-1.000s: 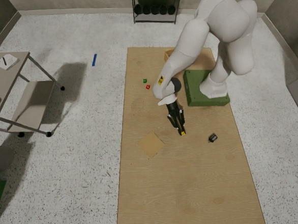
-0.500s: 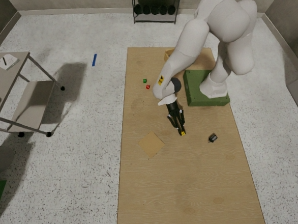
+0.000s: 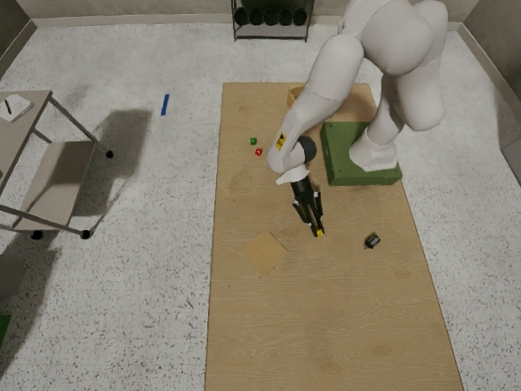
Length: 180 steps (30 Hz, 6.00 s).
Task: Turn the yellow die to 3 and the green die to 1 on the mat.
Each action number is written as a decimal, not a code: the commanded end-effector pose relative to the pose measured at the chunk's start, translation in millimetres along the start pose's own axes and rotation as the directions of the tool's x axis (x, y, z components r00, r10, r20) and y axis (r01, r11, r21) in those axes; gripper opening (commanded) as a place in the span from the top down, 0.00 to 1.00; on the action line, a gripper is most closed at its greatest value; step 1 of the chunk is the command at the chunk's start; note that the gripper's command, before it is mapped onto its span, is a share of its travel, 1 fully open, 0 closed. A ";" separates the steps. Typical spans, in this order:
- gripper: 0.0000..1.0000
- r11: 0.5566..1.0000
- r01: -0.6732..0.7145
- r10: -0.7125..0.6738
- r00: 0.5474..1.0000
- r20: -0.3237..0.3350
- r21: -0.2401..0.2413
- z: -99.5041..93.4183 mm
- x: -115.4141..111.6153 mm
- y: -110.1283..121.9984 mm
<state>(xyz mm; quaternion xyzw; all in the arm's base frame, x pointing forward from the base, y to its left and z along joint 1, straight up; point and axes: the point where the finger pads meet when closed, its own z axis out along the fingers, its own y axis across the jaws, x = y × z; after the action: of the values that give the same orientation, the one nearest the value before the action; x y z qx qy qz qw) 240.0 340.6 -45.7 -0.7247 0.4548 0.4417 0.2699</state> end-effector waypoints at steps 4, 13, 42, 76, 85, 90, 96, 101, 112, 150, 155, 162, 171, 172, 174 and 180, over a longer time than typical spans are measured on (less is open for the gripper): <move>0.79 1.000 0.010 -0.010 1.000 -0.002 0.003 2.5 4.2 -1.8; 0.79 1.000 0.010 -0.010 1.000 -0.002 0.003 4.6 8.0 -1.8; 0.79 1.000 0.010 -0.010 1.000 -0.002 0.003 5.4 9.7 -1.8; 0.68 1.000 0.010 -0.010 1.000 -0.002 0.003 5.4 9.7 -1.8; 0.68 1.000 0.010 -0.010 1.000 -0.002 0.003 5.4 9.7 -1.8; 0.68 1.000 0.010 -0.010 1.000 -0.002 0.003 5.4 9.7 -1.8; 0.68 1.000 0.010 -0.010 1.000 -0.002 0.003 5.4 9.7 -1.8; 0.68 1.000 0.010 -0.010 1.000 -0.002 0.003 5.4 9.7 -1.8; 0.68 1.000 0.010 -0.010 1.000 -0.002 0.003 5.4 9.7 -1.8; 0.68 1.000 0.010 -0.010 1.000 -0.002 0.003 -47.5 4.1 -1.6; 0.68 1.000 0.010 -0.010 1.000 -0.002 0.003 -56.5 -12.8 -1.4; 0.68 1.000 0.010 -0.010 1.000 -0.002 0.003 -66.8 -32.3 -1.2; 0.68 1.000 0.009 -0.009 1.000 -0.002 0.002 -72.6 -43.5 -0.9; 0.68 1.000 0.007 -0.007 1.000 -0.005 -0.004 -72.0 -43.7 0.1; 0.68 0.999 -0.011 0.010 1.000 -0.030 -0.042 -68.1 -45.1 6.8; 0.68 0.983 -0.079 0.055 0.987 -0.148 -0.163 -57.7 -47.5 29.4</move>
<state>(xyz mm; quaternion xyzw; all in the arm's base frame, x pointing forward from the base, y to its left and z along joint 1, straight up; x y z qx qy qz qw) 237.7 305.9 28.2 -0.7665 0.4203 0.4305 0.2248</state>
